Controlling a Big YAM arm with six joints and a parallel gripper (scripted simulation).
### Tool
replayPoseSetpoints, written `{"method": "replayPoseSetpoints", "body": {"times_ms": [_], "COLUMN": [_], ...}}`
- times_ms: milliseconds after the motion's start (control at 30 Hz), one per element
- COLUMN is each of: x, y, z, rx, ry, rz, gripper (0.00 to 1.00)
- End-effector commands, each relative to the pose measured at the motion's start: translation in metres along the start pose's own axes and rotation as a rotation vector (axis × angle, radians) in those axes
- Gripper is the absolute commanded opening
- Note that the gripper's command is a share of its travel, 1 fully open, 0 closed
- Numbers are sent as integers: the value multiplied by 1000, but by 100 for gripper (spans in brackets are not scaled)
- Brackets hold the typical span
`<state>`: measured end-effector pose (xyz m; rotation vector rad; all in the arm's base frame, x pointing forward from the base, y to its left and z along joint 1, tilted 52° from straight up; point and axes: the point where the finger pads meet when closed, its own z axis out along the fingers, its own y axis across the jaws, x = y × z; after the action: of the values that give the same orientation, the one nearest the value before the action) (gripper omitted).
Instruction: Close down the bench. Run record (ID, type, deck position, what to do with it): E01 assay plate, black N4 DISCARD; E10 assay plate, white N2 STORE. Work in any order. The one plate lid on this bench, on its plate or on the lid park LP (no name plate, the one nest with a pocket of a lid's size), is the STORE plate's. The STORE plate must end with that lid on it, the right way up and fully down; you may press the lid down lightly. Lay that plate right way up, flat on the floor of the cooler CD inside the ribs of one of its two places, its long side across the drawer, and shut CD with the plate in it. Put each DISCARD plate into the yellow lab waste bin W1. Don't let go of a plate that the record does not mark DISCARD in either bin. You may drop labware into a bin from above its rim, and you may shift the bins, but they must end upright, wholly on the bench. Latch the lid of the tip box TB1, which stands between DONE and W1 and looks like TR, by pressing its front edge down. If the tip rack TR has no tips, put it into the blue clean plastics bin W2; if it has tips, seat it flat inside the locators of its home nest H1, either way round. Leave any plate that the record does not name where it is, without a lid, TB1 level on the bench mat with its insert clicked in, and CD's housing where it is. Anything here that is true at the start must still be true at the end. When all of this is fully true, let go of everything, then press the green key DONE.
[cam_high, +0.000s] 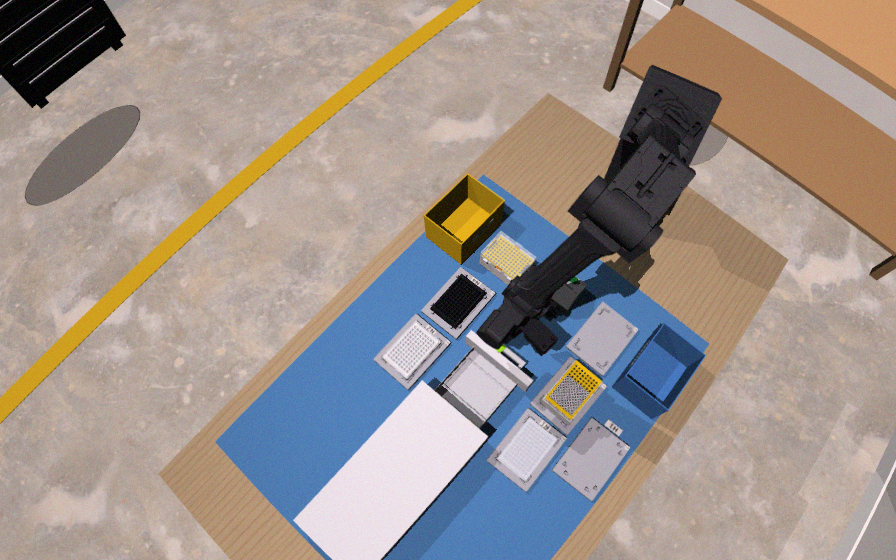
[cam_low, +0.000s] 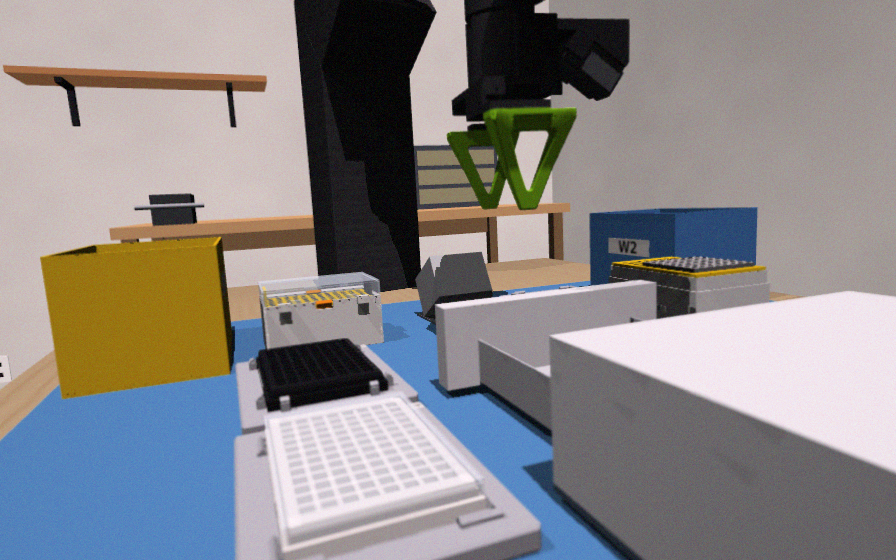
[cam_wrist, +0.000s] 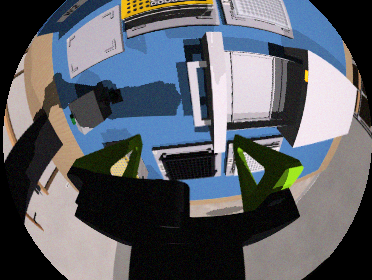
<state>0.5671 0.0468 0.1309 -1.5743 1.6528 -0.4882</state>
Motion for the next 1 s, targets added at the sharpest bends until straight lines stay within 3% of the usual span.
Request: {"method": "replayPoseSetpoints", "body": {"times_ms": [0, 100, 133, 200, 600, 667, 700, 767, 967], "x": [16, 19, 10, 27, 59, 59, 48, 67, 84], "y": [-16, -19, -30, -29, -69, -69, -78, -79, -98], "z": [-1, -1, -8, -1, -3, -3, -8, -3, -4], "rx": [2, 3, 21, 6, 15, 15, 23, 17, 21], "ry": [14, 14, -2, 14, 12, 12, -8, 11, 9], "rz": [162, 195, 213, 295, 694, 694, 710, 794, 994], "gripper": [100, 100, 100, 100, 100, 100, 100, 100, 100]}}
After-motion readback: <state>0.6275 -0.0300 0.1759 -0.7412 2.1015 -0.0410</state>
